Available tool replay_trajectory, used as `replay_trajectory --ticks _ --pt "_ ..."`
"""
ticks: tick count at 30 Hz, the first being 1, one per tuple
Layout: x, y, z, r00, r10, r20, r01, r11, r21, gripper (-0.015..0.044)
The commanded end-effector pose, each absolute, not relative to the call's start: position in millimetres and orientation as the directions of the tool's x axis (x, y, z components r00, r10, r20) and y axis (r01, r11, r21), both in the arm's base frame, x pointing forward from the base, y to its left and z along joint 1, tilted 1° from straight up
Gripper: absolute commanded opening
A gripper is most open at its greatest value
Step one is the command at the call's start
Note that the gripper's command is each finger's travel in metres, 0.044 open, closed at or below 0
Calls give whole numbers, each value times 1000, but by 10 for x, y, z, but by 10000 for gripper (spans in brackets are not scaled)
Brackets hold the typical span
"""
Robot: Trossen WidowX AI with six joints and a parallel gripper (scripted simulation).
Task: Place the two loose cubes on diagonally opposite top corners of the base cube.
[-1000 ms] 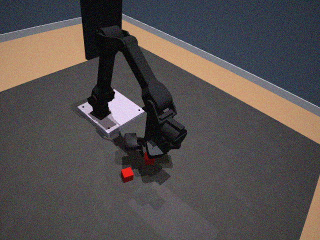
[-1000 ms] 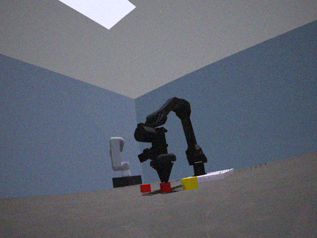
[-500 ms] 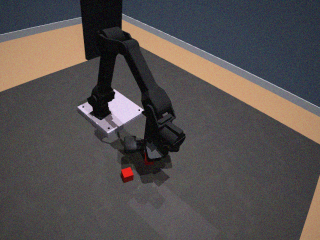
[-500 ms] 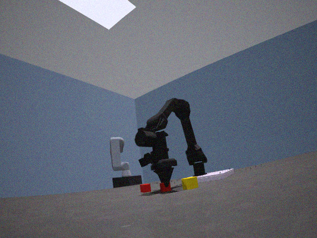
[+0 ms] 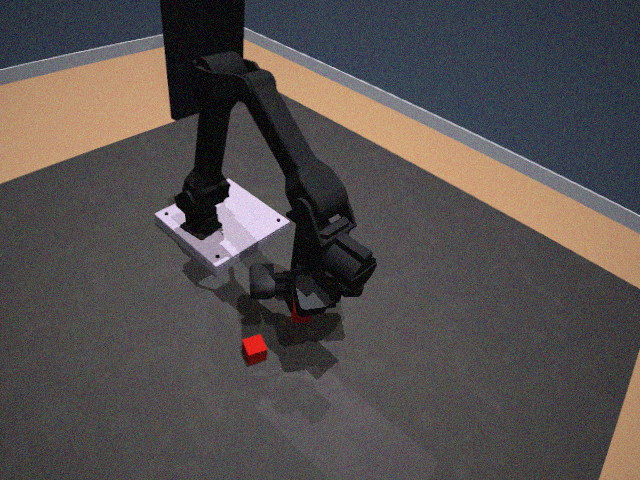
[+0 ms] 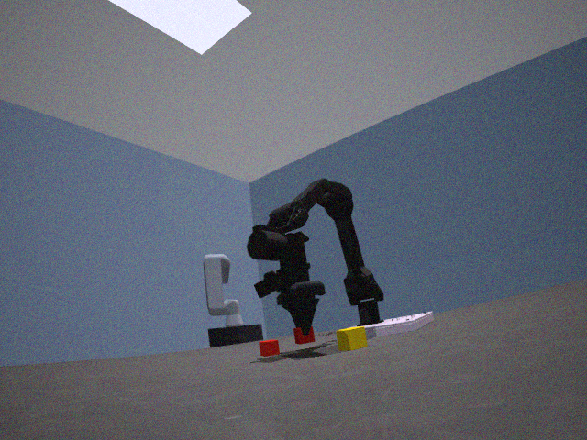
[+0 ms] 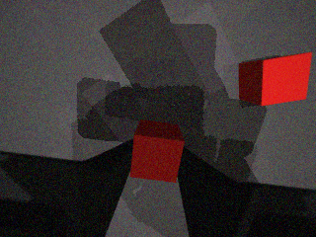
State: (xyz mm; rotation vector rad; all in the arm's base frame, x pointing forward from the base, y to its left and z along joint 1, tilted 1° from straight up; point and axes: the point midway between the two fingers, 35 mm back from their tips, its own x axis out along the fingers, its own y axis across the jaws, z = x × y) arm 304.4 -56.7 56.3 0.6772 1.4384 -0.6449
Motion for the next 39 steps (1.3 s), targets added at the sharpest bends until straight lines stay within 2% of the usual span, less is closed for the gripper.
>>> replay_trajectory --ticks 1,24,39 --pt "3059 -576 675 37 3 -999 749 662 30 105" --pt "2992 -565 1401 37 3 -999 749 662 30 105" --pt "3008 -207 1316 30 18 -999 809 587 35 105"
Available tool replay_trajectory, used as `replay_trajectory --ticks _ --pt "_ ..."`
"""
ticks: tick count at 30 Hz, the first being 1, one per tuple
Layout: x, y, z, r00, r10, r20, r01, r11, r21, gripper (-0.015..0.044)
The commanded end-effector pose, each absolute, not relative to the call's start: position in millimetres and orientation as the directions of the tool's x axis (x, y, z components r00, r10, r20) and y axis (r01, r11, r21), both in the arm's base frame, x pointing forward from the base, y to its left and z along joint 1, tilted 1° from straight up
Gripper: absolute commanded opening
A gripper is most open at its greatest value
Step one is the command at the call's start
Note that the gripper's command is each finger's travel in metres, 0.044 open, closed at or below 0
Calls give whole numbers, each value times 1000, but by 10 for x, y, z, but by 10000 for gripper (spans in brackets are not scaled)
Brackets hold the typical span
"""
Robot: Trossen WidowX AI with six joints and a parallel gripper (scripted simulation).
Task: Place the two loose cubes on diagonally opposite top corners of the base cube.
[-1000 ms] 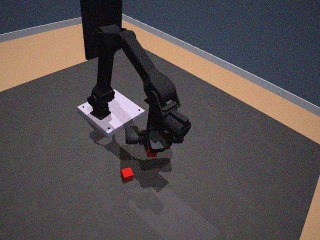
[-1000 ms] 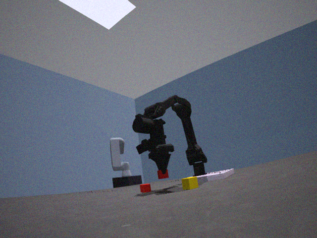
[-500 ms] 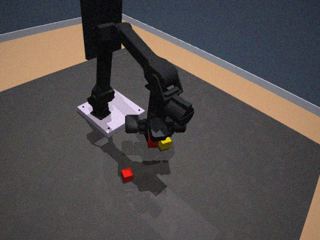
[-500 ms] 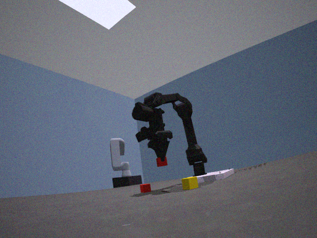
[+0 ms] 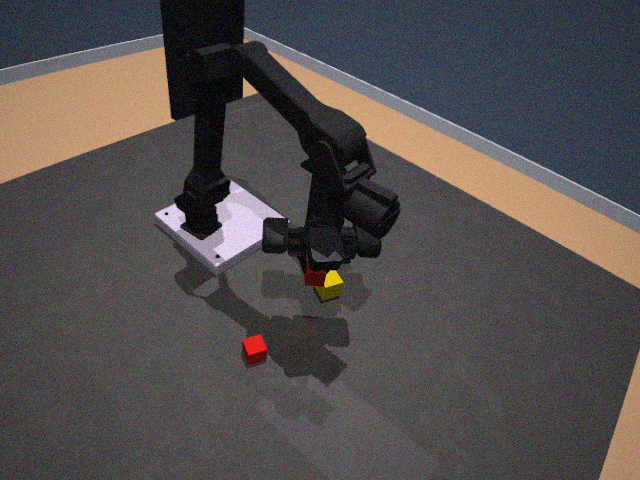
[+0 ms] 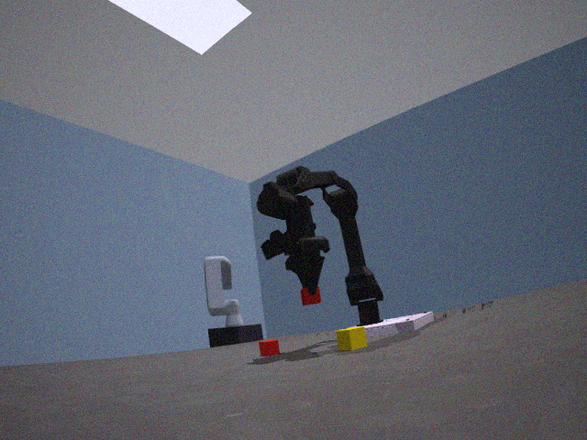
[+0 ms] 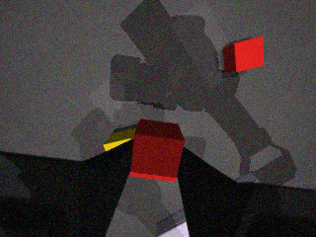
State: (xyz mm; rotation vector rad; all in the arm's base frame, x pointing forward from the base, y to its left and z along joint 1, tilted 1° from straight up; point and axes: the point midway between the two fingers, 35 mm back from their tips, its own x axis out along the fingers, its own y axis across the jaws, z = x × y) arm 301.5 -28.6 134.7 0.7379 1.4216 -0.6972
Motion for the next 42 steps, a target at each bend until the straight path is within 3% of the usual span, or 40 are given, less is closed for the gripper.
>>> replay_trajectory --ticks 1,42 --pt "3008 -176 1307 30 20 -999 814 580 36 105" --pt "2954 675 1038 36 16 -999 961 274 39 105"
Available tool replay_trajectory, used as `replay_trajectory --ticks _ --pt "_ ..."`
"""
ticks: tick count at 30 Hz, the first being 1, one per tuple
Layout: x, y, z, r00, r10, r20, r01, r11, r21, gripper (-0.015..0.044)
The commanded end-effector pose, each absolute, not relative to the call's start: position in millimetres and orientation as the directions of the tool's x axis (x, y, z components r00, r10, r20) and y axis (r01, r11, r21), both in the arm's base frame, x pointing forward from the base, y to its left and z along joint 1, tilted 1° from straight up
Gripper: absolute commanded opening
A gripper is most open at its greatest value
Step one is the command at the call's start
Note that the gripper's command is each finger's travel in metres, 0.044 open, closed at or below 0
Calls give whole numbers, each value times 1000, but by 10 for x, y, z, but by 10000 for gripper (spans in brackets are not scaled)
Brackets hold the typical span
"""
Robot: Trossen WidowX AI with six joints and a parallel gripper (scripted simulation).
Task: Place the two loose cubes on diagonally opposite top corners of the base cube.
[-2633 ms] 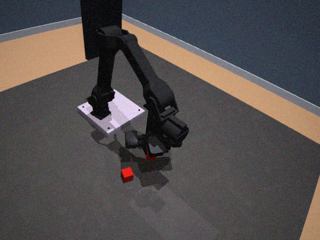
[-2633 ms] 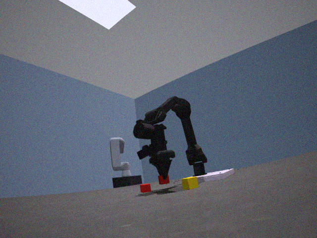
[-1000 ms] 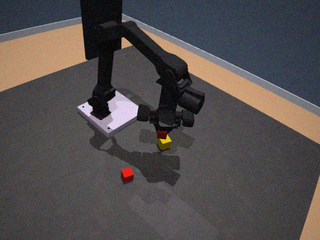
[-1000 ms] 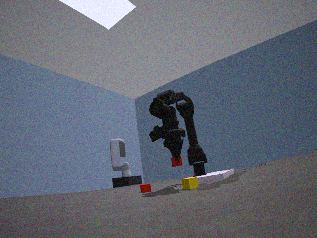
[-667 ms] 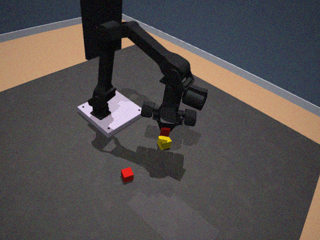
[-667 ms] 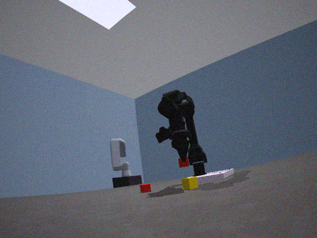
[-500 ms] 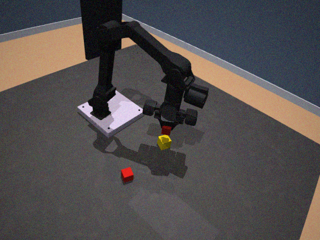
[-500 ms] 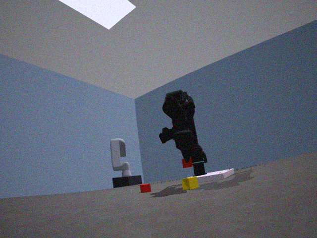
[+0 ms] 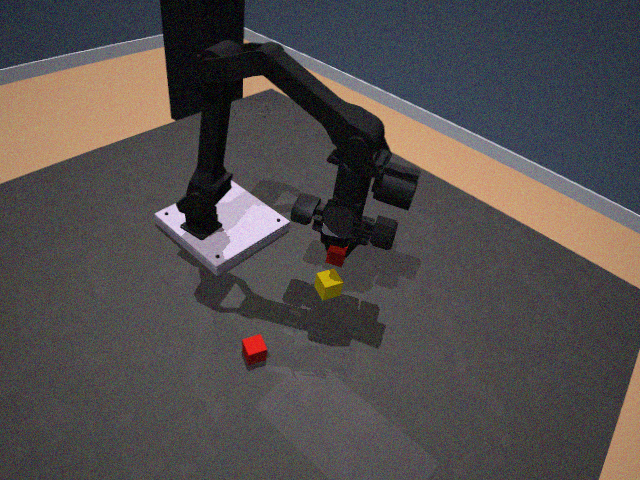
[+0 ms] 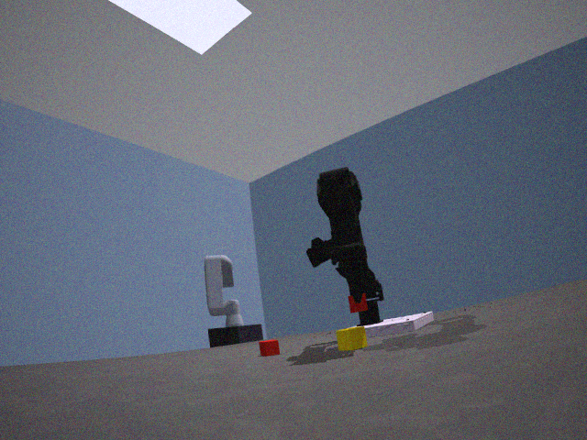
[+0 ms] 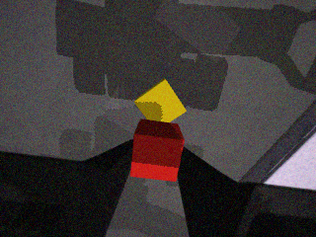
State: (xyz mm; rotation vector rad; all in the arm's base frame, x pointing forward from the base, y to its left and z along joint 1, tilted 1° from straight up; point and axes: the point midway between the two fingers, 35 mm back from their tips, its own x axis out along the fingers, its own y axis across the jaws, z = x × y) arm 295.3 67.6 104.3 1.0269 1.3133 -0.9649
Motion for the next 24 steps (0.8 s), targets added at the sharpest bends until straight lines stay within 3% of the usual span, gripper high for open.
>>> replay_trajectory --ticks 1,24 --pt "2954 675 1038 36 16 -999 961 274 39 105" --pt "2965 682 779 36 16 -999 962 270 39 105"
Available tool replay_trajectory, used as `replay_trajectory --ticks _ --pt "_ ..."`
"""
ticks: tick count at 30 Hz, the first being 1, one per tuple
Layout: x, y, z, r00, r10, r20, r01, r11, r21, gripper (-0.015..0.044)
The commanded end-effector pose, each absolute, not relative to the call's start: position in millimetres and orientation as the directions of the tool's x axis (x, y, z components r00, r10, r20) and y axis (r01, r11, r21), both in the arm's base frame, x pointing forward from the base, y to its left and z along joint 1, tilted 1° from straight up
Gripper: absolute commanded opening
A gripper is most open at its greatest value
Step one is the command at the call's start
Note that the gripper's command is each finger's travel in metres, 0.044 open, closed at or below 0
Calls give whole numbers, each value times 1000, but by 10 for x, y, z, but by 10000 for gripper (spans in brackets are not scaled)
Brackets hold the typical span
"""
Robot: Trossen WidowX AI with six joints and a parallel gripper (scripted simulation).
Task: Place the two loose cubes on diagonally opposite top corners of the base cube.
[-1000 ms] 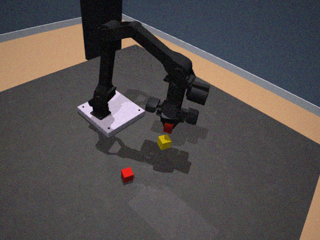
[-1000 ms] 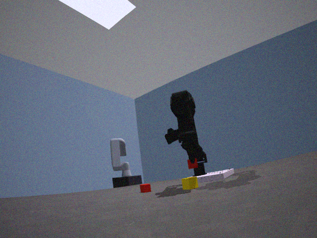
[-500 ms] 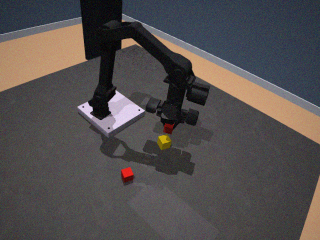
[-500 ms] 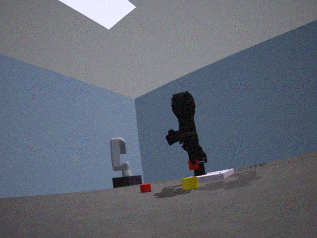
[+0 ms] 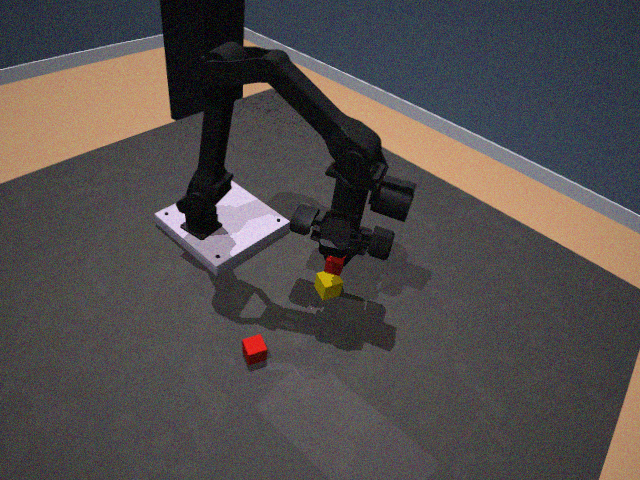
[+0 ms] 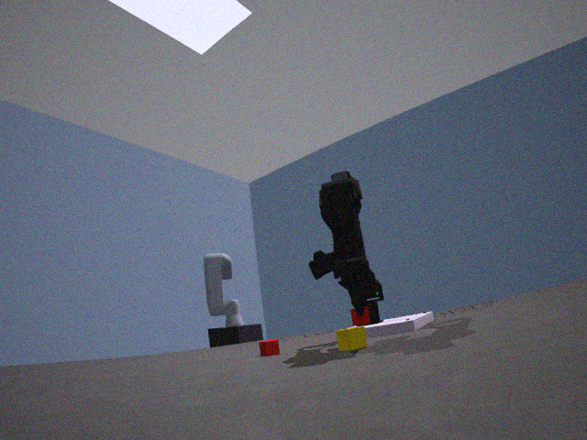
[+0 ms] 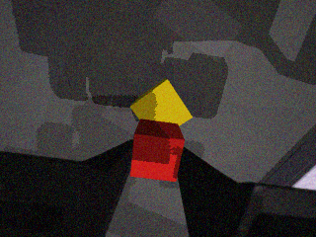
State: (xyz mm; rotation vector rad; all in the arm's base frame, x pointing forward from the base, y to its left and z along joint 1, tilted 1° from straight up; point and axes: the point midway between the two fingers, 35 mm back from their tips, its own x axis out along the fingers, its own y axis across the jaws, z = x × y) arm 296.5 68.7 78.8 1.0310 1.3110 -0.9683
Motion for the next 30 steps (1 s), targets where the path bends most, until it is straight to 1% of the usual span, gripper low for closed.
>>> replay_trajectory --ticks 1,17,21,30 --pt "2965 682 779 36 16 -999 962 270 39 105" --pt "2965 682 764 36 16 -999 961 274 39 105" --pt "2965 682 764 36 16 -999 961 274 39 205" --pt "2961 686 861 35 20 -999 961 273 39 205"
